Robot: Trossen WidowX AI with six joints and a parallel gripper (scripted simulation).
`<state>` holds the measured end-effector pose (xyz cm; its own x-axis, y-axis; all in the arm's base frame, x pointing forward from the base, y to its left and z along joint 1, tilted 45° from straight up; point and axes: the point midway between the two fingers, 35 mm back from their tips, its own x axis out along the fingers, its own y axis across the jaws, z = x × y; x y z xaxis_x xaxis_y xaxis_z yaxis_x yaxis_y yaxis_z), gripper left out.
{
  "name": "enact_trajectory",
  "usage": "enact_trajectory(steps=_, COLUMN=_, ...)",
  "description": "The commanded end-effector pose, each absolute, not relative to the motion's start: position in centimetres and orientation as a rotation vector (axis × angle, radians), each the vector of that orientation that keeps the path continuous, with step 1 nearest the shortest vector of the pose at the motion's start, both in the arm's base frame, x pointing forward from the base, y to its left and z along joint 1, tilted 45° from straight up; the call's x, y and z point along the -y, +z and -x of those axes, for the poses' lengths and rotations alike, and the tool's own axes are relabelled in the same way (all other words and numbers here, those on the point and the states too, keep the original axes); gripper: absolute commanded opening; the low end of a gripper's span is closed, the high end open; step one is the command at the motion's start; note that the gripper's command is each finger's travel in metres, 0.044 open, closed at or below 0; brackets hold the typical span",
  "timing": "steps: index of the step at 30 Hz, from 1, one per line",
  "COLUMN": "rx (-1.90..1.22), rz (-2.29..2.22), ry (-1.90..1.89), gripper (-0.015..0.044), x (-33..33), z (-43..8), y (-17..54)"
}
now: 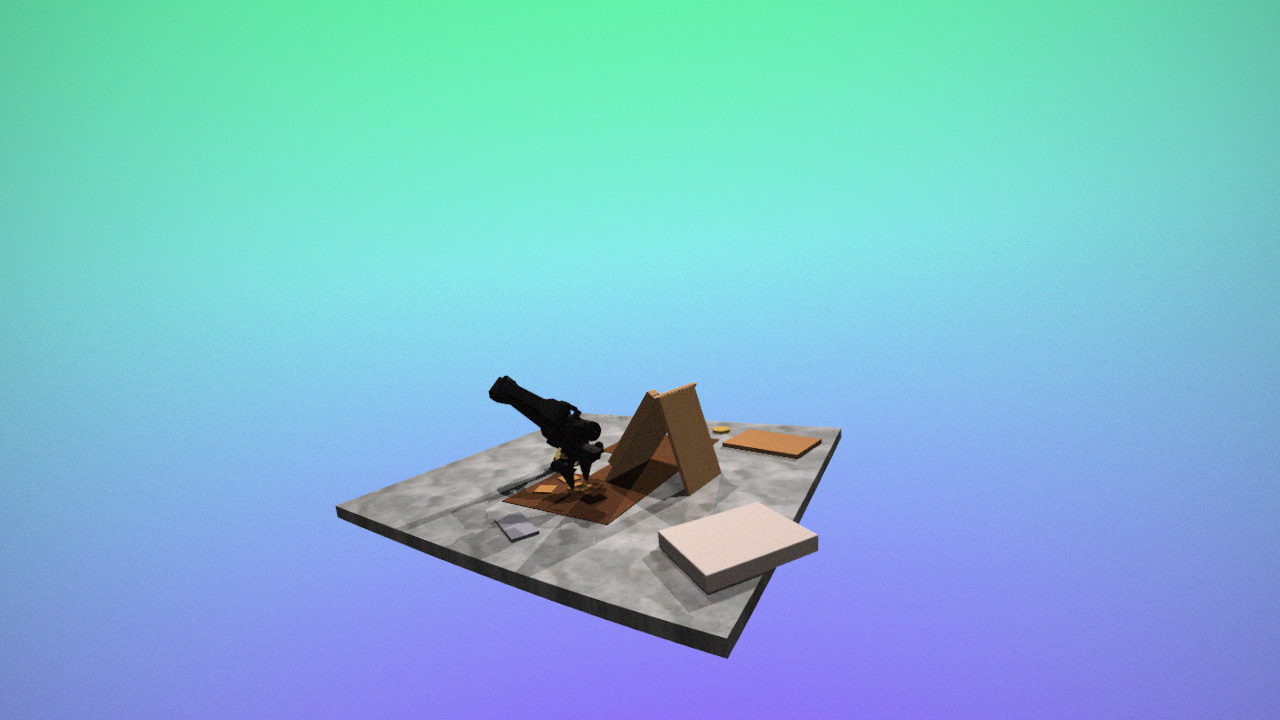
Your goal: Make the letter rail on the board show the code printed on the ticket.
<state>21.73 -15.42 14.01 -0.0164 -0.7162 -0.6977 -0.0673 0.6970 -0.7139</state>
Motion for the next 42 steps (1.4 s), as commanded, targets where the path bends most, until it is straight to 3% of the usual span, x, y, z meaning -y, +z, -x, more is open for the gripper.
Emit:
enact_trajectory(steps=1, rx=-1.523, rz=0.671, ry=-0.577, gripper=0.0340, x=15.79, z=-21.67, y=13.52)
enact_trajectory(steps=11, rx=-1.523, rz=0.672, ry=-0.577, gripper=0.0340, x=16.09, z=-21.65, y=13.25)
enact_trajectory(steps=26, rx=-1.523, rz=0.672, ry=-0.577, gripper=0.0240, x=16.13, z=-21.65, y=13.29)
enact_trajectory(steps=35, rx=-1.524, rz=0.672, ry=-0.577, gripper=0.0004, x=15.66, z=-21.45, y=13.75)
enact_trajectory(steps=42, rx=-1.524, rz=0.671, ry=-0.577, gripper=0.0000, x=15.36, z=-21.32, y=14.02)
